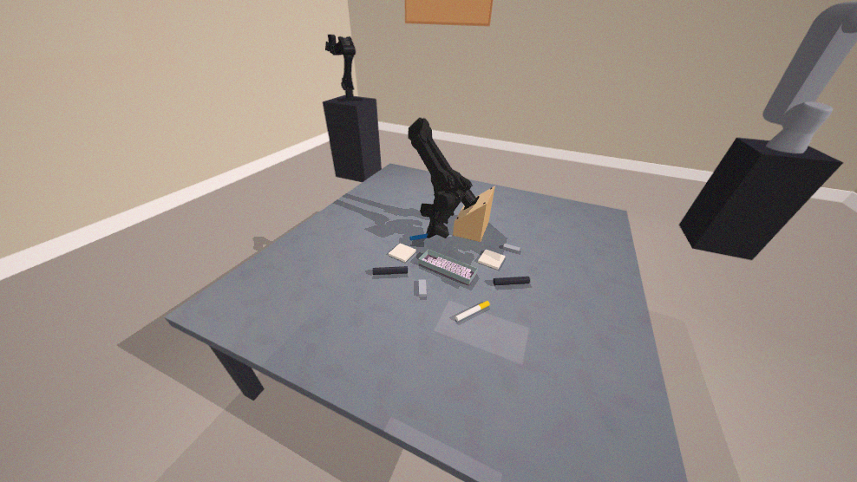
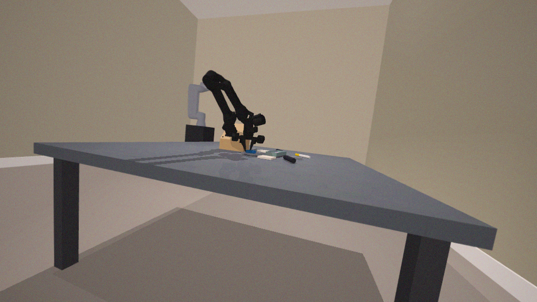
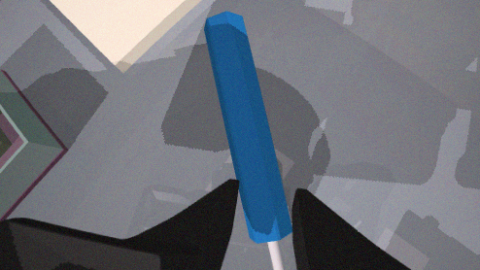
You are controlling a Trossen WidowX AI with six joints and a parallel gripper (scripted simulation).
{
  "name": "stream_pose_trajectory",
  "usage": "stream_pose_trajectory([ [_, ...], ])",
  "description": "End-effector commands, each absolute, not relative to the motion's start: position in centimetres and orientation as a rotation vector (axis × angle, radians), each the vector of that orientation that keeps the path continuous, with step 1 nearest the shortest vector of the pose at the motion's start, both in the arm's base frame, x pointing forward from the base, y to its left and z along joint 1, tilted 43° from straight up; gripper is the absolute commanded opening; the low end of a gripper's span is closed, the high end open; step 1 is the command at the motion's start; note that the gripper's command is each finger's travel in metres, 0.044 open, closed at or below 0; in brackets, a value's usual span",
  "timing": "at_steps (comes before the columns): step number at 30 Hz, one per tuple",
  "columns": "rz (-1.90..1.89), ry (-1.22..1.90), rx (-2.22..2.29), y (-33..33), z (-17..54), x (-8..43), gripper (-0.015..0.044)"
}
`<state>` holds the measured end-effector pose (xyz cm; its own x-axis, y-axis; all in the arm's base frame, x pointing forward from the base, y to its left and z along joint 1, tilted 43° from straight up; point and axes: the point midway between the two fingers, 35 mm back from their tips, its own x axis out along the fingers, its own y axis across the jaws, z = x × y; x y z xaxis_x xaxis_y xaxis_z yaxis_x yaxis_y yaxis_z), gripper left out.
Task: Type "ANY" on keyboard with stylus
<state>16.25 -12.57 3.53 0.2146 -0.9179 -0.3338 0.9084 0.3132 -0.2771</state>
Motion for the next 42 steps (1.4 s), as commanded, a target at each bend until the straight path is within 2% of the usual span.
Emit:
stream_pose_trajectory([
  [1, -1.266, 0.485, -0.033, -13.0, 3.3, 16.0, 0.0],
  [12, -1.268, 0.477, -0.042, -13.4, 3.3, 15.8, 0.0],
  [18, -1.27, 0.469, -0.037, -13.4, 3.4, 16.0, 0.015],
  [28, -1.262, 0.496, -0.015, -11.8, 3.6, 16.3, 0.015],
  [42, -1.267, 0.478, -0.039, -9.3, 7.6, 15.9, 0.015],
])
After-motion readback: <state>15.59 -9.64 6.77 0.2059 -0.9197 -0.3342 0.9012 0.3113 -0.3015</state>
